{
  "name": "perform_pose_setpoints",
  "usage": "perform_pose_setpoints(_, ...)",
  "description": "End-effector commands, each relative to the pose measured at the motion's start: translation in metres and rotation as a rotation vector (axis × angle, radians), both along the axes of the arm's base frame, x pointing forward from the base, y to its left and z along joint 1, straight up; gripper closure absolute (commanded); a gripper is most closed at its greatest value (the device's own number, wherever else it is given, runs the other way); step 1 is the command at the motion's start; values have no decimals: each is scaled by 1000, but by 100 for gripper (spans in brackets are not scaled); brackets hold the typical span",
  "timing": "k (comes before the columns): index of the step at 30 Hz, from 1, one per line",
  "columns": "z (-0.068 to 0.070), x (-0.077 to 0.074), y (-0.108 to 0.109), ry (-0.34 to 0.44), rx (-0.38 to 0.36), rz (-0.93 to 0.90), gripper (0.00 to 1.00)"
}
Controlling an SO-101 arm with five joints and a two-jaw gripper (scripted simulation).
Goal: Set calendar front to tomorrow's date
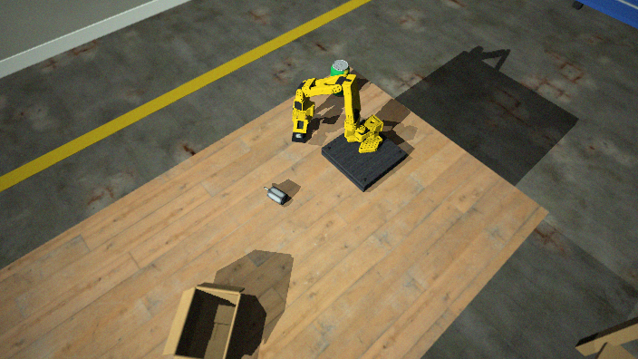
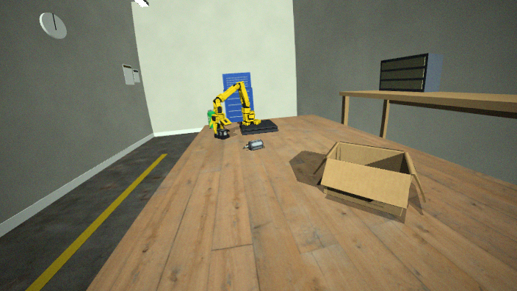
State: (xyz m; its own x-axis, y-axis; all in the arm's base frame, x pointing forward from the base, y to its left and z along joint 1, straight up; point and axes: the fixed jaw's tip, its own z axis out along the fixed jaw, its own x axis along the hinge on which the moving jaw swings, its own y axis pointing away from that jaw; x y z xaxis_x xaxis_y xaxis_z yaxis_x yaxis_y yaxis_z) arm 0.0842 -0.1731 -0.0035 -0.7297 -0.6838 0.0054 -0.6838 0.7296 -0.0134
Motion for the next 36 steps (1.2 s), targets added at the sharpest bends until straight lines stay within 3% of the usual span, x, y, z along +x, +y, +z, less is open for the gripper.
perform_pose_setpoints(1, -1, 0, 2, 6, 14, -6, 88)
perform_pose_setpoints(15, -1, 0, 2, 6, 14, -6, 100)
perform_pose_setpoints(36, 2, 0, 1, 6, 14, -6, 100)
